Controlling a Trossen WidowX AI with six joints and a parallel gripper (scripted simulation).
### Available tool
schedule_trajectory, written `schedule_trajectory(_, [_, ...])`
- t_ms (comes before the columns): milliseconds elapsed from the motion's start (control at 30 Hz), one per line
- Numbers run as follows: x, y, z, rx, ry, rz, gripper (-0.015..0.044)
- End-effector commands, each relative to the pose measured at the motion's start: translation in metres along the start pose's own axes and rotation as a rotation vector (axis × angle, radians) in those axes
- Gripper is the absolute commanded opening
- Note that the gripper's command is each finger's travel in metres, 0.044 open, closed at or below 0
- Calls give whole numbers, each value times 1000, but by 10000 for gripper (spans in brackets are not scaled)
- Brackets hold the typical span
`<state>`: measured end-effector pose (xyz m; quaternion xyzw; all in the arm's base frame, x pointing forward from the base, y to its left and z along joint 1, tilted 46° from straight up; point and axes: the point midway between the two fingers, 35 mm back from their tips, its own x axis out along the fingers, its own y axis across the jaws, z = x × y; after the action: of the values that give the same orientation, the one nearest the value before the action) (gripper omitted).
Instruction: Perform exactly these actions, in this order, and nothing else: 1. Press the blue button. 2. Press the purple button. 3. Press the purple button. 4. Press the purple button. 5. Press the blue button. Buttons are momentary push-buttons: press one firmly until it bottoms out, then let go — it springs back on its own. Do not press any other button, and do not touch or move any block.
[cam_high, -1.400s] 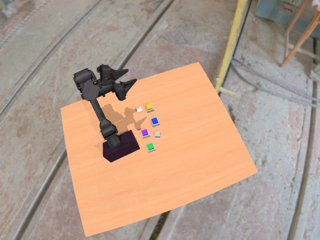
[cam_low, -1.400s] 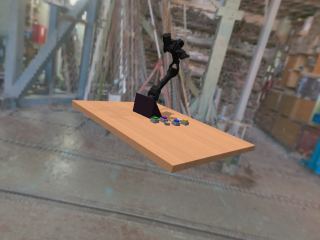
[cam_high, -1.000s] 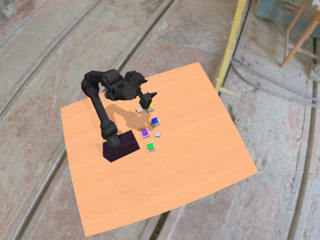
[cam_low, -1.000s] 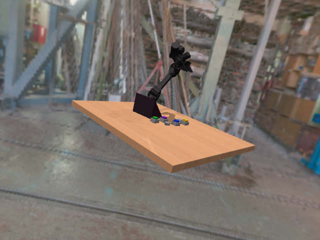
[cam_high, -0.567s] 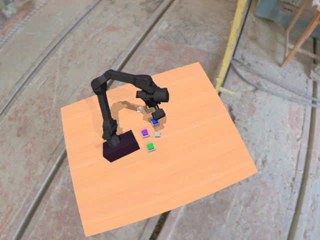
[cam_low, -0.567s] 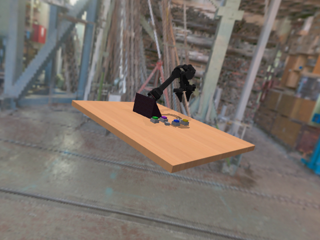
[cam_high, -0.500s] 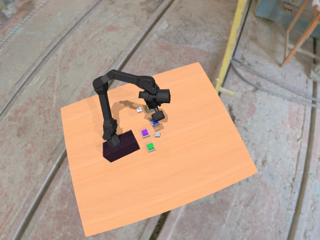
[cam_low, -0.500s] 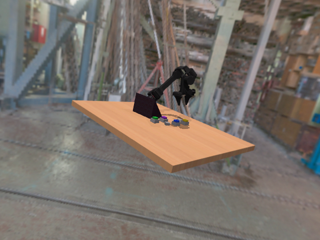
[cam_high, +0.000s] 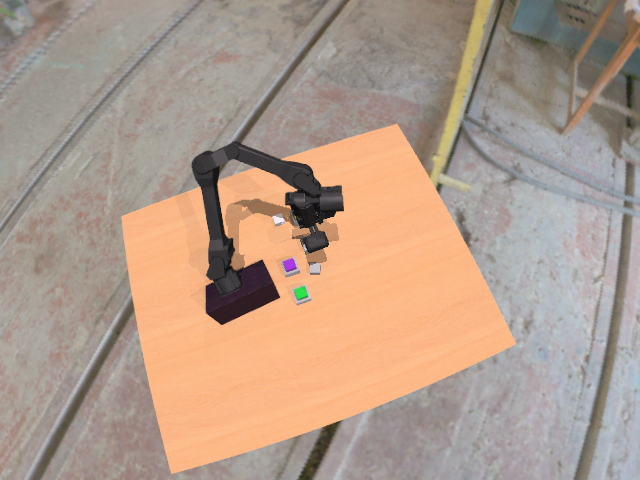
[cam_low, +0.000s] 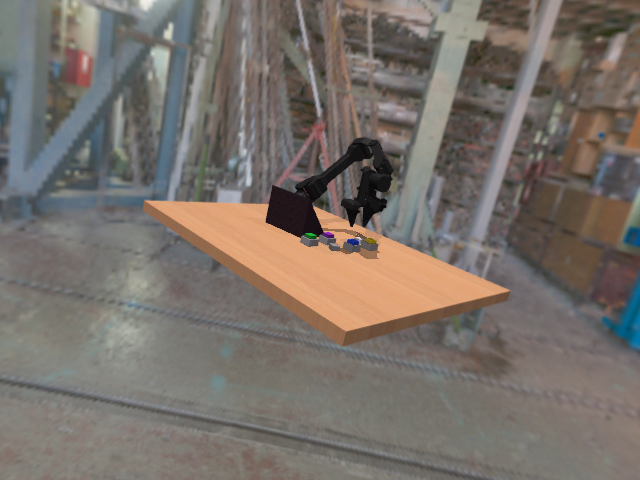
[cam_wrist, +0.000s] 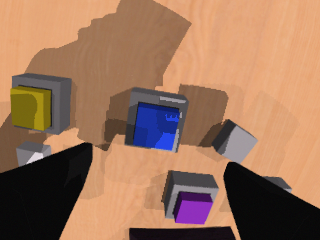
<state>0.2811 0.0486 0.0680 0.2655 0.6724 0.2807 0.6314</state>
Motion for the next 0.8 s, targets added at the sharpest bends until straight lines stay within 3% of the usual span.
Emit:
schedule_trajectory(0, [30, 1, -5, 8, 14, 8, 190])
schedule_trajectory(233, [30, 1, -5, 8, 14, 8, 20])
schedule_trajectory(767, [36, 1, -5, 8, 14, 8, 20])
